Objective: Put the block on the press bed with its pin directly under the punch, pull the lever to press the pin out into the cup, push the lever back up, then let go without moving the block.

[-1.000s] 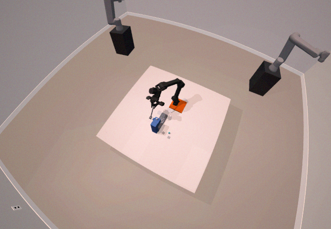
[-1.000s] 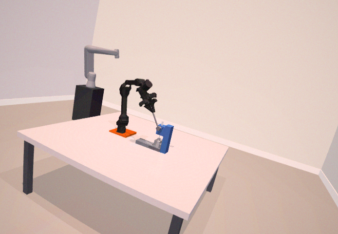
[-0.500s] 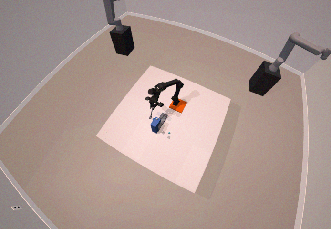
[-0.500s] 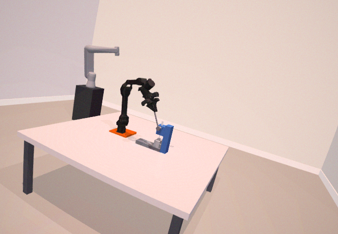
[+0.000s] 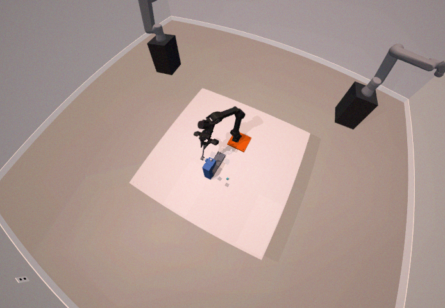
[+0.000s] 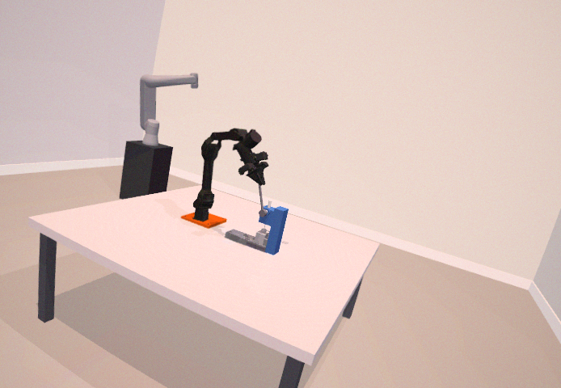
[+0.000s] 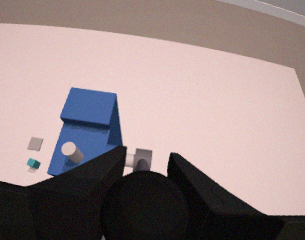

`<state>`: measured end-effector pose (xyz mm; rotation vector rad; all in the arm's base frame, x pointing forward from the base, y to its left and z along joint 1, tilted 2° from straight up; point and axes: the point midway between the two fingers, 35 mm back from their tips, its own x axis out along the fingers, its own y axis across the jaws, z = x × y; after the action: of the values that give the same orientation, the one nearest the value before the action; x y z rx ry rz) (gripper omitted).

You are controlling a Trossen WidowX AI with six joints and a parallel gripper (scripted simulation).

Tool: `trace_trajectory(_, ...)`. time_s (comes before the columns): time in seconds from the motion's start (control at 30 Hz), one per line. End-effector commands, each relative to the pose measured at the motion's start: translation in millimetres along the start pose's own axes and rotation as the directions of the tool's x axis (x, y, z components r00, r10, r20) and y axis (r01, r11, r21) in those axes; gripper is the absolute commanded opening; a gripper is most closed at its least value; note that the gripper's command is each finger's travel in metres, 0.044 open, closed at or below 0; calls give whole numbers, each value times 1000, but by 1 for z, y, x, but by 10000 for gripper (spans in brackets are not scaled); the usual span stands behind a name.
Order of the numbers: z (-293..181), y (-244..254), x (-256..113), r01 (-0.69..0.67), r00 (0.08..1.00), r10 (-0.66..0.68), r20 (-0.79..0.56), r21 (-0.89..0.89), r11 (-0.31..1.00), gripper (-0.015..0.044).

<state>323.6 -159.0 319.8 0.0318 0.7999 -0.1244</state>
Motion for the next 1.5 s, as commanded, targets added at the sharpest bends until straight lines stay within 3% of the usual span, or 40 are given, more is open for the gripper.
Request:
trace_trajectory(0.0, 6, 0, 3, 1, 1000, -1, 5, 3, 1000, 0)
trace_trajectory(0.73, 20, 0, 11, 0, 1000, 0, 3, 0, 1000, 0)
trace_trajectory(1.27, 20, 0, 11, 0, 1000, 0, 3, 0, 1000, 420)
trace_trajectory(1.47, 20, 0, 11, 0, 1000, 0, 3, 0, 1000, 440)
